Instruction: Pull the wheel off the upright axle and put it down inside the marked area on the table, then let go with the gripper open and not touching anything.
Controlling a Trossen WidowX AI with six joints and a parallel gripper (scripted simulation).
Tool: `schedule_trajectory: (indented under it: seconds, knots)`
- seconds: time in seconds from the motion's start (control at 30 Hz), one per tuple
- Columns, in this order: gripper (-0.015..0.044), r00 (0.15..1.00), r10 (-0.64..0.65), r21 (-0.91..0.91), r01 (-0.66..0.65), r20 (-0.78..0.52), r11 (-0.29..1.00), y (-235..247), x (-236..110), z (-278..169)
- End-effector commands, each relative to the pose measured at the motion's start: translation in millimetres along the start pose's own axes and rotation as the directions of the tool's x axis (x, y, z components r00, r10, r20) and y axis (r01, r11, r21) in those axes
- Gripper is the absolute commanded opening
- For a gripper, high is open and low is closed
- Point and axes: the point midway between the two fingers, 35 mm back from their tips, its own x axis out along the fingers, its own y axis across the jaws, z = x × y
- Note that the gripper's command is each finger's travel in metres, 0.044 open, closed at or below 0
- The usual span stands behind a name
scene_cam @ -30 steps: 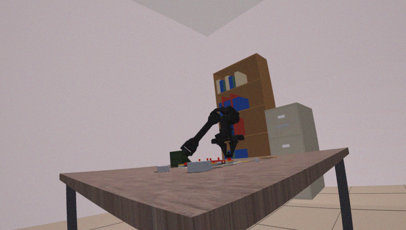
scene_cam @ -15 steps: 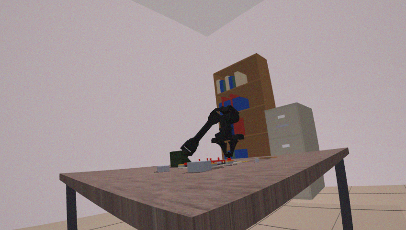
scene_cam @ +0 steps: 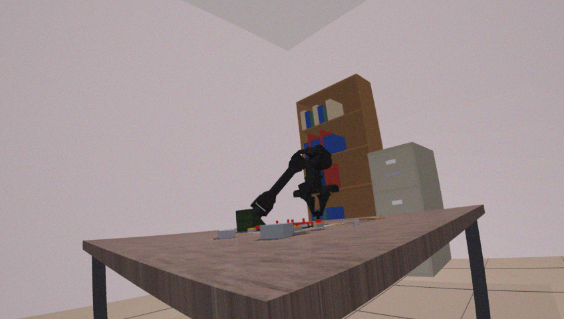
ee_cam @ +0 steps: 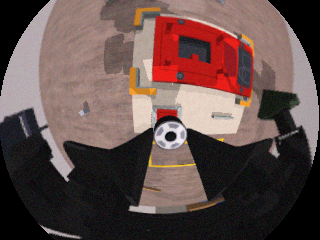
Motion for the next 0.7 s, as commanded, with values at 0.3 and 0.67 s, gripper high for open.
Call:
schedule_trajectory:
  seconds: [0.3, 0.67]
  knots:
    - [0.0000, 1.000, 0.002, -0.004, -0.002, 0.004, 1.000, 0.6, -5.8, 1.0]
    - [0.0000, 1.000, 0.003, -0.004, -0.003, 0.004, 1.000, 0.5, -9.5, 1.0]
